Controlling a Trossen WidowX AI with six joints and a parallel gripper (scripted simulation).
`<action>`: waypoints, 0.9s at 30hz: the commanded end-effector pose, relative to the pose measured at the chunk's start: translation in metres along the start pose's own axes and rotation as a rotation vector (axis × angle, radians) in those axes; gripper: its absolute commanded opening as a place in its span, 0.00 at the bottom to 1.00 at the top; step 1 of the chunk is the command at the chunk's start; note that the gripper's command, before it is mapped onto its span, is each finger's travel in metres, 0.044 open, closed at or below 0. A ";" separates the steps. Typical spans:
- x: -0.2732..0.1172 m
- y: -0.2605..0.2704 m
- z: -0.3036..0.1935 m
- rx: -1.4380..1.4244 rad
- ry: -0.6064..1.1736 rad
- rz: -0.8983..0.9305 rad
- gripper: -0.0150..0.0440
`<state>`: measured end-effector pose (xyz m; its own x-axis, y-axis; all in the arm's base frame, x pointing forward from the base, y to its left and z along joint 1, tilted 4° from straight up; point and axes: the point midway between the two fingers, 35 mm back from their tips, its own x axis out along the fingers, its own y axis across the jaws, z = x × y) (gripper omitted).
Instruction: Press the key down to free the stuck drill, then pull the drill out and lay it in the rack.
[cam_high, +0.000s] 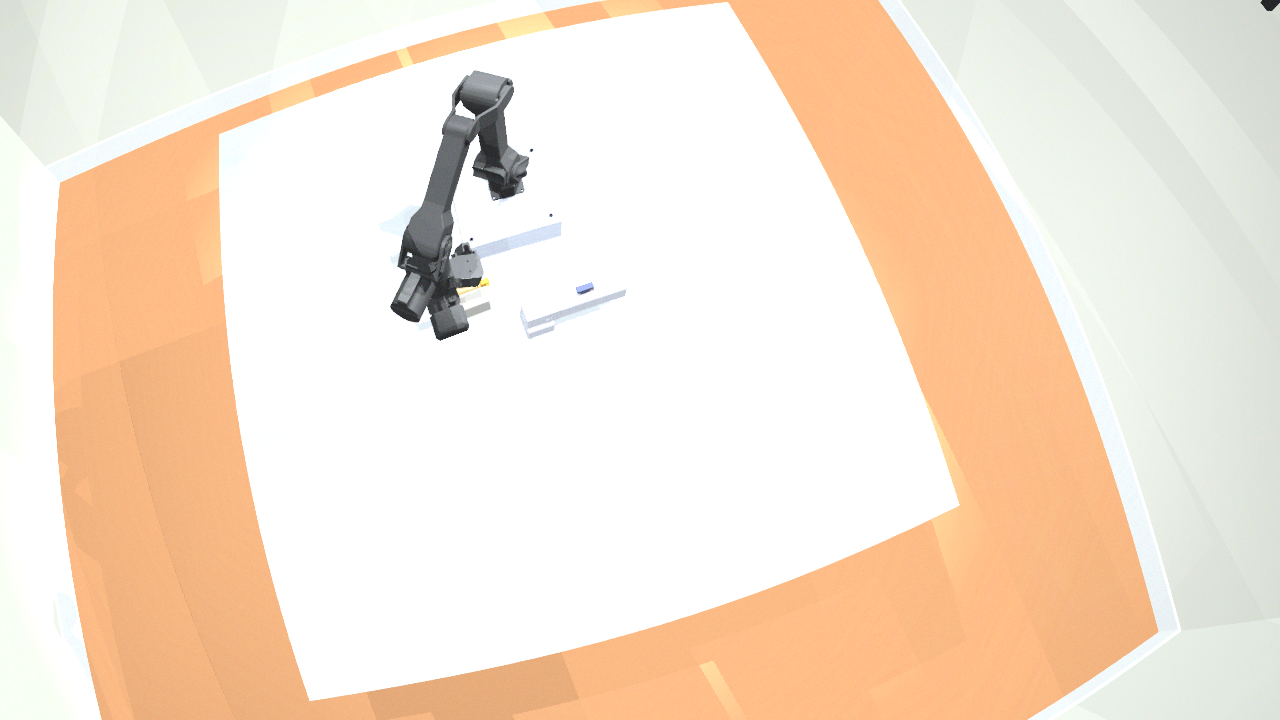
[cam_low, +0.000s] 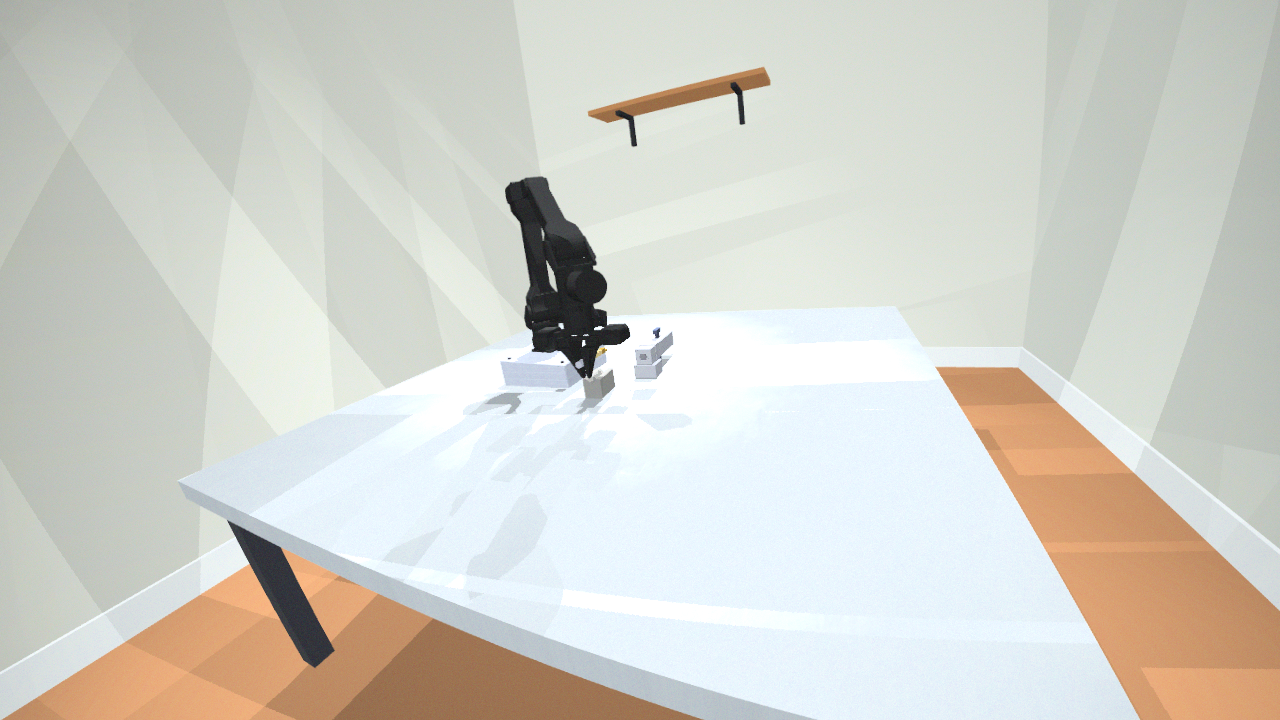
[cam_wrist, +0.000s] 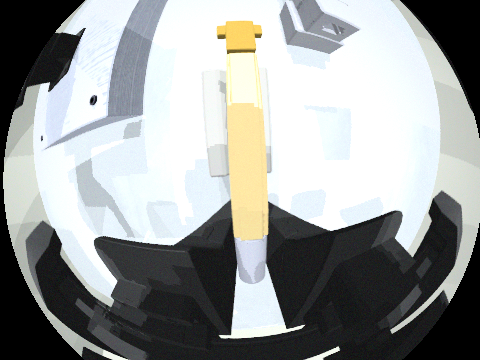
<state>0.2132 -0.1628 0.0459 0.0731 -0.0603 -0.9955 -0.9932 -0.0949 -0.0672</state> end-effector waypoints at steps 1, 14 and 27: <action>0.008 0.001 0.000 -0.004 -0.005 0.000 0.25; 0.024 0.002 0.001 -0.004 -0.005 0.000 0.25; 0.042 0.002 0.001 -0.004 -0.006 0.000 0.25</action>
<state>0.2137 -0.1653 0.0076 0.0697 -0.0583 -0.9959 -0.9935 -0.0943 -0.0640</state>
